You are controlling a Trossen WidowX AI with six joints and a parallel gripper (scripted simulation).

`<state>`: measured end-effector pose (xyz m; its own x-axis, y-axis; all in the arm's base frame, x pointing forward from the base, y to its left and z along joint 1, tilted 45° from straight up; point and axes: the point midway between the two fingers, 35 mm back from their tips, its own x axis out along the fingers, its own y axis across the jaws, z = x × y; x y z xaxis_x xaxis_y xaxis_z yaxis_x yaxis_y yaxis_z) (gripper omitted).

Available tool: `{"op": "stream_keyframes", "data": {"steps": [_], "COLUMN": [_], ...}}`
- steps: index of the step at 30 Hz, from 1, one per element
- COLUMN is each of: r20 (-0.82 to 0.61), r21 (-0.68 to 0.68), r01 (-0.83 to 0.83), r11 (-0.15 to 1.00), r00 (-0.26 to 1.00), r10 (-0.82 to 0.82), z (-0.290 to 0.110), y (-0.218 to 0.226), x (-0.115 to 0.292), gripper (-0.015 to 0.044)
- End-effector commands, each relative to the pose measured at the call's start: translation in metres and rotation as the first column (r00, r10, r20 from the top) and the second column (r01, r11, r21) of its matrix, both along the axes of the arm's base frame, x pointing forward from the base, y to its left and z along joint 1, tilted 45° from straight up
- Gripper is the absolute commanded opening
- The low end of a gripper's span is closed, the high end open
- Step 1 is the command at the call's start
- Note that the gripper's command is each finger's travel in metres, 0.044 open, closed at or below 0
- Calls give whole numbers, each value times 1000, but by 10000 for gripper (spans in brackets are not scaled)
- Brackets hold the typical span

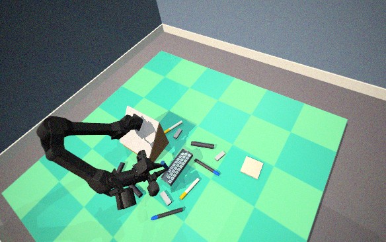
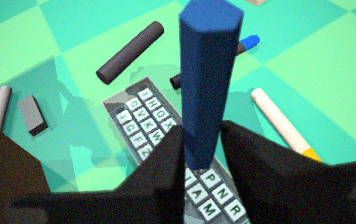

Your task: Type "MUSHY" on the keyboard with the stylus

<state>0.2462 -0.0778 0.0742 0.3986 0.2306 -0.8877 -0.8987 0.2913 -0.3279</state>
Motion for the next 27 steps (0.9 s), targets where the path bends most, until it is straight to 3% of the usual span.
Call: {"op": "stream_keyframes", "data": {"steps": [1, 17, 20, 27], "r20": [54, 56, 56, 56], "r21": [-33, -36, -37, -37], "r01": [-14, -14, -14, -14], "r11": [999, 999, 999, 999], "r00": [998, 998, 998, 998], "r10": [15, 16, 16, 16], "z": [7, -17, -17, -19], "y": [-9, -34, -35, -37], "x": [-3, -1, 0, 1], "gripper": [0, 0, 79, 81]}}
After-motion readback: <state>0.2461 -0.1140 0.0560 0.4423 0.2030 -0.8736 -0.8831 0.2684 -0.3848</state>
